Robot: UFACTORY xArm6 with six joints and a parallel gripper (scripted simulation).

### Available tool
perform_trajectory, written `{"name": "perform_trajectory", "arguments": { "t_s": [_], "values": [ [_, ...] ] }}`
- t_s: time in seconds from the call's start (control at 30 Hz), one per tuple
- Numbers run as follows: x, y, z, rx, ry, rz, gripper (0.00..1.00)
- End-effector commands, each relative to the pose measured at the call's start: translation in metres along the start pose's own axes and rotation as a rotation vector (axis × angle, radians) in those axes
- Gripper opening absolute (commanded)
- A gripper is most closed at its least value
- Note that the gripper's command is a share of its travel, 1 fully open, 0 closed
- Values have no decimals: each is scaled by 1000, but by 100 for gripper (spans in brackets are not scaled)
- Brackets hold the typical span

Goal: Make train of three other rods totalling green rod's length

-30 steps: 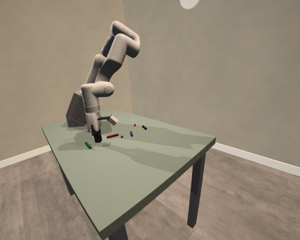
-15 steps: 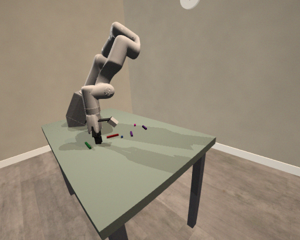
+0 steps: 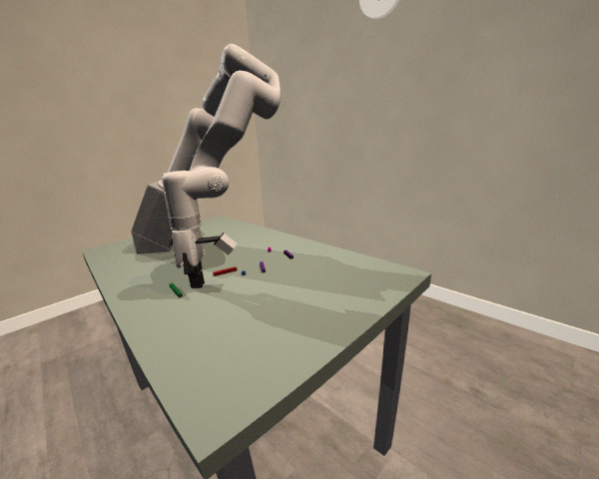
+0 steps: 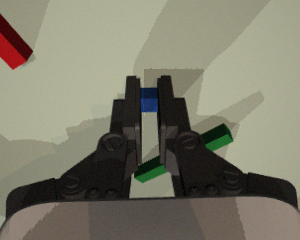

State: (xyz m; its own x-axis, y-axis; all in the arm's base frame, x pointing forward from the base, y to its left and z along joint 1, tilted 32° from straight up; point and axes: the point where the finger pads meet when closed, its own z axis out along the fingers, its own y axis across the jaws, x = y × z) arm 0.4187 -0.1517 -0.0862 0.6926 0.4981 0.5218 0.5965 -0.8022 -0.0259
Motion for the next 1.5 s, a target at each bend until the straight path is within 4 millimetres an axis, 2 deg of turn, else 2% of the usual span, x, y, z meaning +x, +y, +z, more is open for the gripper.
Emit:
{"name": "perform_trajectory", "arguments": {
  "t_s": [0.0, 0.63, 0.67, 0.73, 0.77, 0.83, 0.87, 1.0, 1.03, 1.1, 1.13, 1.47],
  "values": [
    [0, 1, -1, -2, 1, 0, 4],
    [0, 1, -1, -2, 1, 0, 4],
    [0, 1, -1, -2, 1, 0, 8],
    [0, 1, -1, -2, 1, 0, 8],
    [0, 1, -1, -2, 1, 0, 12],
    [0, 1, -1, -2, 1, 0, 12],
    [0, 1, -1, -2, 1, 0, 16],
    [0, 1, -1, -2, 1, 0, 16],
    [0, 1, -1, -2, 1, 0, 20],
    [0, 1, -1, -2, 1, 0, 20],
    [0, 1, -1, -2, 1, 0, 24],
    [0, 1, -1, -2, 1, 0, 24]
  ]
}}
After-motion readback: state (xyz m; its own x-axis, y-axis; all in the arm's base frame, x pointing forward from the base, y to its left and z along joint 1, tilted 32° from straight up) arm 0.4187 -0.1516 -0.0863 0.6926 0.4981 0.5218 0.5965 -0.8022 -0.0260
